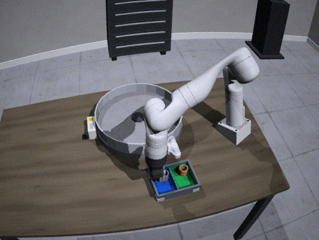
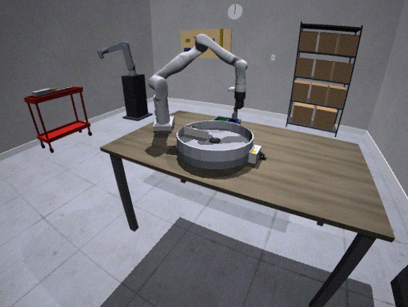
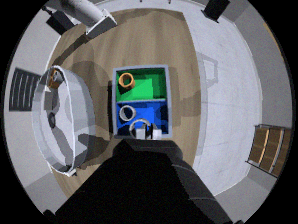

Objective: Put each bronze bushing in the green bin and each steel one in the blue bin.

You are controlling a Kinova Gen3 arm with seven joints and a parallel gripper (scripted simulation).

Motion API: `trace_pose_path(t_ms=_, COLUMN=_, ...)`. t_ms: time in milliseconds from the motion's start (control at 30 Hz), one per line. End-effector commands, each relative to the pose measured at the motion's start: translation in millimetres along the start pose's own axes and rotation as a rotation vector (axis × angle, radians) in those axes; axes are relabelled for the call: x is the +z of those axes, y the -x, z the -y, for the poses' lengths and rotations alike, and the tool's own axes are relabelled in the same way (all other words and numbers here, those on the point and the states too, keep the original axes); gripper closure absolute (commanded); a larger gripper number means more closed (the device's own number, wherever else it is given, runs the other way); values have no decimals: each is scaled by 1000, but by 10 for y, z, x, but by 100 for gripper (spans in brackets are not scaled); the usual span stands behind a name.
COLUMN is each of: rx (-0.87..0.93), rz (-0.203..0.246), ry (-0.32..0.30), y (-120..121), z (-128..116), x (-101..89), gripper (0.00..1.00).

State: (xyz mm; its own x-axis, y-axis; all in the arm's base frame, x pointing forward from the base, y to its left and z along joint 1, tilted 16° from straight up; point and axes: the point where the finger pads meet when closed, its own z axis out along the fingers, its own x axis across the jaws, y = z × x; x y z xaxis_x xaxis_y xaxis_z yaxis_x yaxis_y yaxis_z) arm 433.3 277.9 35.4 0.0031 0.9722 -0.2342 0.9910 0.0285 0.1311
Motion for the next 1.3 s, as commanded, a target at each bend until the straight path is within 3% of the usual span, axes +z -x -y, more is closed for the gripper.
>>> trace_pose_path(t_ms=0, rx=3, rz=9, ry=-6, y=34, z=14, x=152, gripper=100)
trace_pose_path(t_ms=1267, rx=3, rz=8, ry=-6, y=36, z=12, x=331, gripper=100)
